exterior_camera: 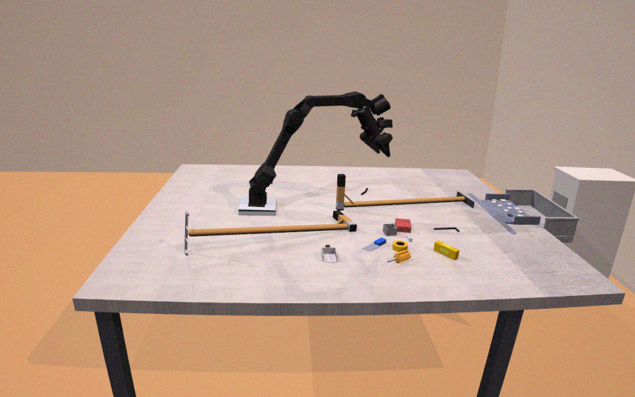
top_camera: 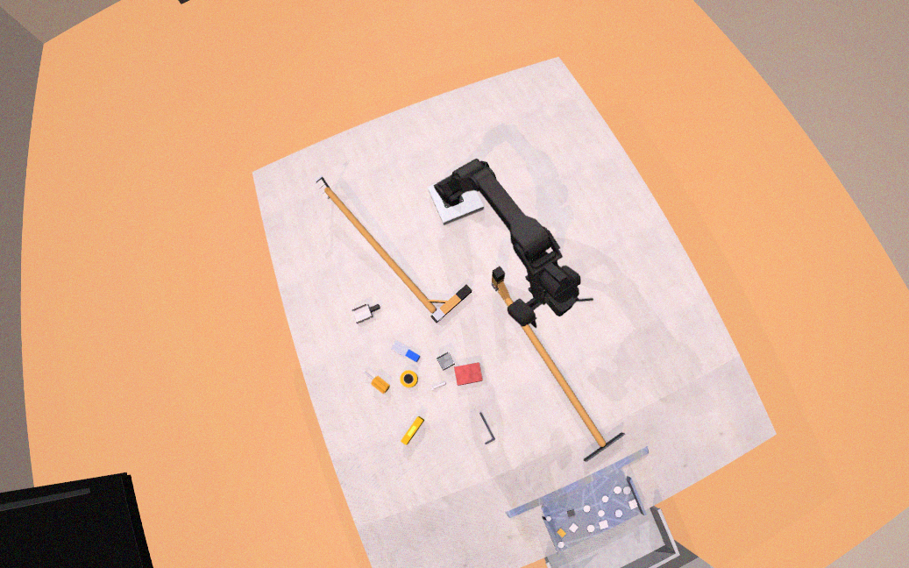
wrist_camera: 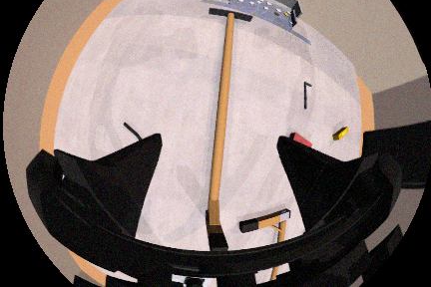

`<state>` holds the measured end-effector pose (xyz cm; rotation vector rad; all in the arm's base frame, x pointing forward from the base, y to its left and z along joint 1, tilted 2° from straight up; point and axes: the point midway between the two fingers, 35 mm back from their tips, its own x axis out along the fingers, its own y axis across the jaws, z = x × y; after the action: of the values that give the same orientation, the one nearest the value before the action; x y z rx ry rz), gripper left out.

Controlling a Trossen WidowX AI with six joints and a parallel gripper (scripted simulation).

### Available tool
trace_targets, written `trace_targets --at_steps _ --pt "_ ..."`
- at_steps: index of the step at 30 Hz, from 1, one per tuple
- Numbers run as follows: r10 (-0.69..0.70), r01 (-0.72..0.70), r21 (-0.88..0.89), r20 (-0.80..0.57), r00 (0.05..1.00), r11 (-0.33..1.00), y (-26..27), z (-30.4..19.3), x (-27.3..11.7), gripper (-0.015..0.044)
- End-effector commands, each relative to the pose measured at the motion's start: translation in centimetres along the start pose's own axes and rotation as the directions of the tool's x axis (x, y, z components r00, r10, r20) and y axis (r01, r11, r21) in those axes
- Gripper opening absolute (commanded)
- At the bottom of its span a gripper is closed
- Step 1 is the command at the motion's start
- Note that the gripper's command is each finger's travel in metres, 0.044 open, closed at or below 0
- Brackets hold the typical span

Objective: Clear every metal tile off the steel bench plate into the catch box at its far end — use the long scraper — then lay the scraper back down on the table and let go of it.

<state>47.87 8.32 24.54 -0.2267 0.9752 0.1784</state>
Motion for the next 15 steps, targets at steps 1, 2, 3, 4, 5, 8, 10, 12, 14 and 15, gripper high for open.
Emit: trace_targets --at_steps 1,2,3,4,5,8,10,12,14,15 --pt "-0.014 0.014 0.007 0.036 0.999 1.000 -0.1 0.1 -1.7 0.0440" --pt "-0.017 0.017 0.008 0.044 0.999 1.000 -0.1 0.1 -2.0 0.0440" --pt "-0.020 0.019 0.009 0.052 0.998 1.000 -0.1 0.2 -2.4 0.0440" --pt "-0.022 0.022 0.010 0.060 0.998 1.000 -0.1 0.2 -2.7 0.0440" --pt "-0.025 0.024 0.011 0.068 0.997 1.000 -0.1 0.1 -3.1 0.0440" --pt "-0.033 0.032 0.015 0.092 0.995 0.999 0.0 0.1 -4.2 0.0440" --pt "-0.038 0.037 0.017 0.107 0.993 0.999 0.0 0.1 -4.9 0.0440" --pt "-0.044 0.041 0.020 0.123 0.991 0.999 0.0 0.0 -5.6 0.0440" --pt "-0.049 0.046 0.023 0.139 0.989 0.999 0.0 0.0 -6.2 0.0440" --pt "-0.051 0.048 0.025 0.147 0.988 0.999 0.0 -0.1 -6.6 0.0440"
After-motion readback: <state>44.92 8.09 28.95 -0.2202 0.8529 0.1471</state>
